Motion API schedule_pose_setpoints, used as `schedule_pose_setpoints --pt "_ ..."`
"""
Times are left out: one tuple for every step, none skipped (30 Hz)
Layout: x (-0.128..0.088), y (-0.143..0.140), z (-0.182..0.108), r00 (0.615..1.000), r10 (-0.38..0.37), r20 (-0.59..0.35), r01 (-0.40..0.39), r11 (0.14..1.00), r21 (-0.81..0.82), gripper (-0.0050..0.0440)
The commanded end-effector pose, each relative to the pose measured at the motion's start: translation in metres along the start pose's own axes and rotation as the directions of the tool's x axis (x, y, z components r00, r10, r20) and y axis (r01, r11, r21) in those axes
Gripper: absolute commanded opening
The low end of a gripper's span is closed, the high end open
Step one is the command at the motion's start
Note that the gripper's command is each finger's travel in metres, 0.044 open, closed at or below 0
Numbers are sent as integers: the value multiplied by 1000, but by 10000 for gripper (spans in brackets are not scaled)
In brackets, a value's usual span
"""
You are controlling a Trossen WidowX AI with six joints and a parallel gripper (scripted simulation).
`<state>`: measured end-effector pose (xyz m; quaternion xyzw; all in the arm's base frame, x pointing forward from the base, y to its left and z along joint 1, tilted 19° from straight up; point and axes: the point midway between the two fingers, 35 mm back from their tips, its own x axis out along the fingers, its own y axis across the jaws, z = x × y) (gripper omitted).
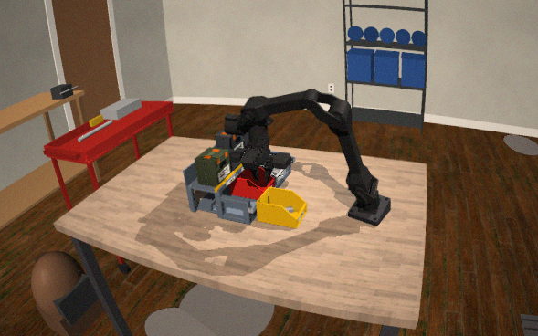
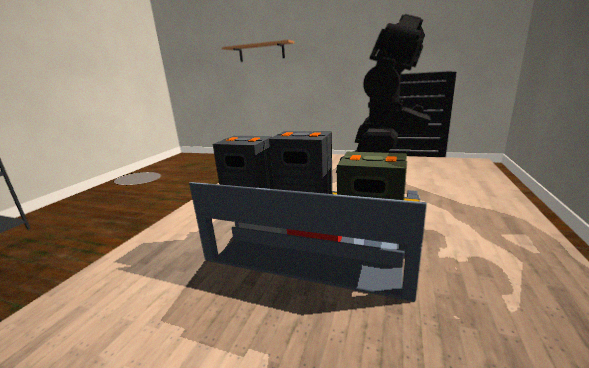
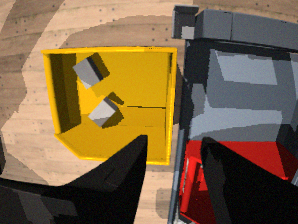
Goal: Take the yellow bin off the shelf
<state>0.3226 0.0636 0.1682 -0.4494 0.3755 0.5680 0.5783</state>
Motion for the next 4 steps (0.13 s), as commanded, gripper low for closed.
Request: schedule_pose_setpoints --pt "-5 -1 2 1000 -19 0 19 1000 -4 150" --pt "-5 -1 2 1000 -19 0 19 1000 -4 150" --pt "-5 -1 2 1000 -19 0 19 1000 -4 150" --pt "-5 -1 2 1000 -19 0 19 1000 -4 150"
